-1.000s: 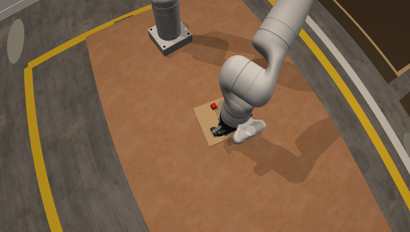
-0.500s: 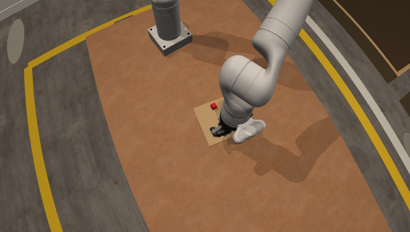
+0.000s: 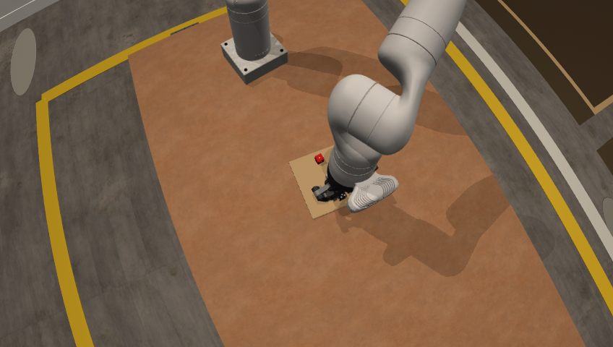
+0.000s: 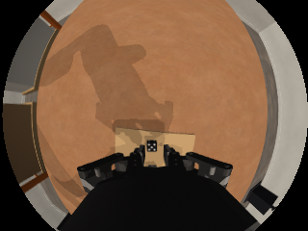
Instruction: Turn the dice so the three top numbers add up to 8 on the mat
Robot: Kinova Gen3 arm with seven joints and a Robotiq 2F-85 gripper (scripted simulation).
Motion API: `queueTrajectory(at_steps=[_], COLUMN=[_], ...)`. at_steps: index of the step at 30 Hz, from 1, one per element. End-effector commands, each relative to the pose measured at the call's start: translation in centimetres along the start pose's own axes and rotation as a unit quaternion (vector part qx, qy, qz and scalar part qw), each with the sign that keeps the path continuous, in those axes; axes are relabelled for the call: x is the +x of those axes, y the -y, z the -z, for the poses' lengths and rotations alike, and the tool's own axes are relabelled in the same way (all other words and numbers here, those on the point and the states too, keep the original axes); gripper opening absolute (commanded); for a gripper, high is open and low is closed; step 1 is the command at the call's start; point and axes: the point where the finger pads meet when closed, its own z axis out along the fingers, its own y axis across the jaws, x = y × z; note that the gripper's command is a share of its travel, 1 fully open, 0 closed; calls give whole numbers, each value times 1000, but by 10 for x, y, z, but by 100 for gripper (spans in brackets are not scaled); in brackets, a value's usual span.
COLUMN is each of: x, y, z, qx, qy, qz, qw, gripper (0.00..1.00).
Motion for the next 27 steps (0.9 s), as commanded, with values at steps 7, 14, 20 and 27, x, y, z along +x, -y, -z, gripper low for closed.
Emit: queueTrajectory(at_steps=[7,14,20,27], x=[4,3,3,3], y=[3,3,3,3], z=[38,67,73,73], qx=[4,4,4,4], qy=[-7,-7,-7,-7], qz=[2,2,2,2], qw=[1000,1000,1000,1000], gripper=[31,31,31,100])
